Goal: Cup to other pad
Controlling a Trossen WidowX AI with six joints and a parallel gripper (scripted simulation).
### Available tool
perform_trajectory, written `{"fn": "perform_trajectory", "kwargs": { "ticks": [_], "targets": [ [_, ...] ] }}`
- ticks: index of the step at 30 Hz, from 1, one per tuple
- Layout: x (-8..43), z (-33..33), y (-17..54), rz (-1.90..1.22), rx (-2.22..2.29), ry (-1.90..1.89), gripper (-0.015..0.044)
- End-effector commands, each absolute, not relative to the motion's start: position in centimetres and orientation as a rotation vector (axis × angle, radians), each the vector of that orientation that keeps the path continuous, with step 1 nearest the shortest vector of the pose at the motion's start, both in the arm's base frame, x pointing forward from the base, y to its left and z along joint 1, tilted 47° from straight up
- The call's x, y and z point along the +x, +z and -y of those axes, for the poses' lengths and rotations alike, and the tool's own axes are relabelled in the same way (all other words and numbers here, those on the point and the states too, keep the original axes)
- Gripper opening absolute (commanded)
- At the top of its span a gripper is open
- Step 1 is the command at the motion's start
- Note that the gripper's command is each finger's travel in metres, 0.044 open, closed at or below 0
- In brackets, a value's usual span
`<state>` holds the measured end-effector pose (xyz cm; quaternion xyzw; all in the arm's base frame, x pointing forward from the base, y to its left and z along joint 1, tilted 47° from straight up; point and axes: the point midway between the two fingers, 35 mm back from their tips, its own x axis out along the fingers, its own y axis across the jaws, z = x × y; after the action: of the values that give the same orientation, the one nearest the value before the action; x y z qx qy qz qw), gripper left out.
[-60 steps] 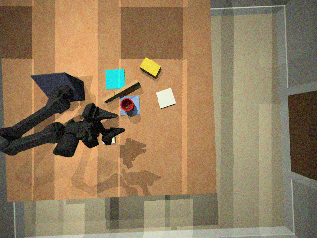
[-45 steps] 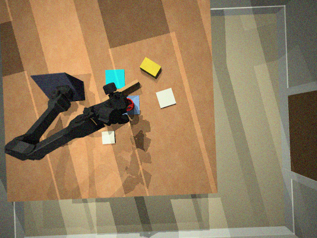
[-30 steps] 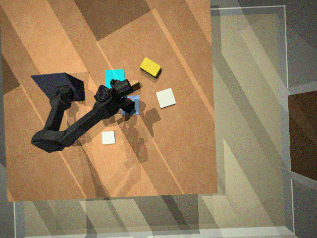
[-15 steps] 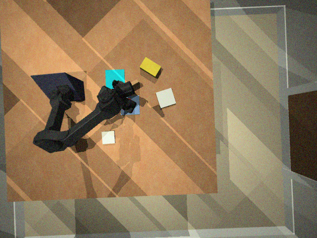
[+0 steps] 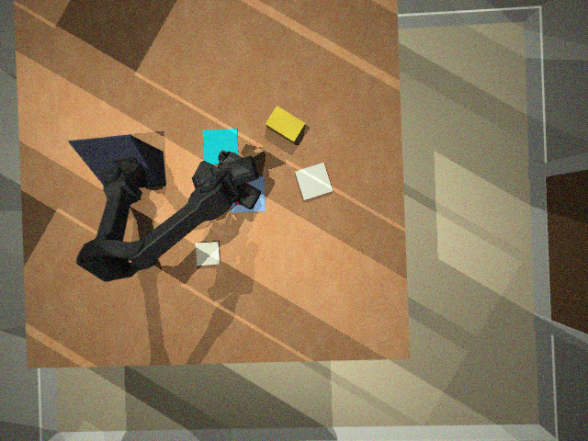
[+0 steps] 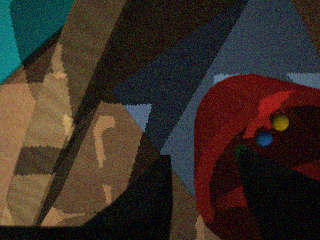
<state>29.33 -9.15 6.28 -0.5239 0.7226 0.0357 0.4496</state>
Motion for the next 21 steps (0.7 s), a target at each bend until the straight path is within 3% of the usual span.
{"fn": "perform_trajectory", "kwargs": {
  "ticks": [1, 14, 17, 21],
  "targets": [
    [29.1, 9.7, 5.9, -1.794, -1.3, 0.089, 0.0148],
    [28.9, 10.8, 4.9, -1.795, -1.302, 0.086, 0.0148],
    [29.0, 10.7, 5.0, -1.791, -1.296, 0.085, 0.0069],
    [29.0, 10.7, 5.0, -1.791, -1.296, 0.085, 0.0042]
  ]
}}
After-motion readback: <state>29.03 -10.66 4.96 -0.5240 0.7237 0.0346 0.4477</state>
